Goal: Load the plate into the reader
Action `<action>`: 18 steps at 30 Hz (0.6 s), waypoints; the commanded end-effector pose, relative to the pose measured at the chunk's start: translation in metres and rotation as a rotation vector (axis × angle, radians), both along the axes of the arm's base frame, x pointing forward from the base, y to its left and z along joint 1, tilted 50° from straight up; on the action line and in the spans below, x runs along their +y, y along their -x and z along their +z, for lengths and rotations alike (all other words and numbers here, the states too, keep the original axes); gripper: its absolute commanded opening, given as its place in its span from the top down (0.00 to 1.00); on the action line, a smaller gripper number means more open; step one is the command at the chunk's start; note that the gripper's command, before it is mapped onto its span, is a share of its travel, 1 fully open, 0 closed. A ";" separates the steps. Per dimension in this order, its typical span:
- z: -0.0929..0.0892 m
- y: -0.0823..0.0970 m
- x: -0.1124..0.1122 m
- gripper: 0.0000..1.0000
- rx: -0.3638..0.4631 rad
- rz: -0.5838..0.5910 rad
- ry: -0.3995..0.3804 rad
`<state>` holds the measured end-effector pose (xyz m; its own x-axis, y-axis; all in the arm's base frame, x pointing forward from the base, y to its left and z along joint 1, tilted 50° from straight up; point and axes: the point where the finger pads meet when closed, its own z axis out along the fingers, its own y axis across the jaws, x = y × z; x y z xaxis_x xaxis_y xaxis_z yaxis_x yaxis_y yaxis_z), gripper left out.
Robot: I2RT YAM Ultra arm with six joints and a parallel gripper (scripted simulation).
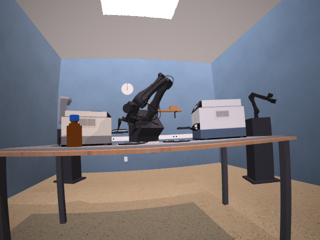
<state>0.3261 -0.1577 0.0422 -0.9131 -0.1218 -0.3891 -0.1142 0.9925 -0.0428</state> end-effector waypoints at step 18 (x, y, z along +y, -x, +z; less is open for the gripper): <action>-0.032 0.062 -0.012 0.00 0.119 -0.079 -0.215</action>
<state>0.2733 -0.1632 0.0094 -0.9541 -0.0068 -0.2994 -0.0492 0.9897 0.1343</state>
